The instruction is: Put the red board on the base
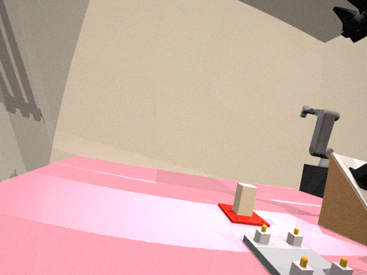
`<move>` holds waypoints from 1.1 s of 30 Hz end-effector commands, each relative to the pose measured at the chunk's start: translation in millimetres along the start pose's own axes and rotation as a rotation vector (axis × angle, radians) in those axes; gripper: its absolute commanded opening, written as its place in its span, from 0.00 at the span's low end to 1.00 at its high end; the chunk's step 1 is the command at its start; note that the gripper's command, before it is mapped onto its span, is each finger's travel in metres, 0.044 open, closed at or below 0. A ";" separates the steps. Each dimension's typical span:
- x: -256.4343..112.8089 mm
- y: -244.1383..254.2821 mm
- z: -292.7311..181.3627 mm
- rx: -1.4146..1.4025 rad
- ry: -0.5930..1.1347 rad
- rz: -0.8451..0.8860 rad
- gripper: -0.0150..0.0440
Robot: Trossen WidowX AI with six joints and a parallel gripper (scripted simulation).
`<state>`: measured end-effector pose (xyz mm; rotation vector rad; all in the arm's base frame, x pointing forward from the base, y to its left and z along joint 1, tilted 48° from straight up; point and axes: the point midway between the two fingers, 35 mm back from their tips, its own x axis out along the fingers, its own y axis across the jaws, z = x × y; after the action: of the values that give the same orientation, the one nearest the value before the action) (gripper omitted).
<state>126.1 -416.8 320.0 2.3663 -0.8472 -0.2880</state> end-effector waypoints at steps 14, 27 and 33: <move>72.9 -153.3 55.2 -0.419 -0.058 -0.480 1.00; 76.2 -334.8 58.4 -0.823 0.248 -1.034 1.00; 47.9 -415.7 59.7 -1.041 0.549 -1.293 1.00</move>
<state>342.4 -253.8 45.6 1.6325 0.7869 -0.5025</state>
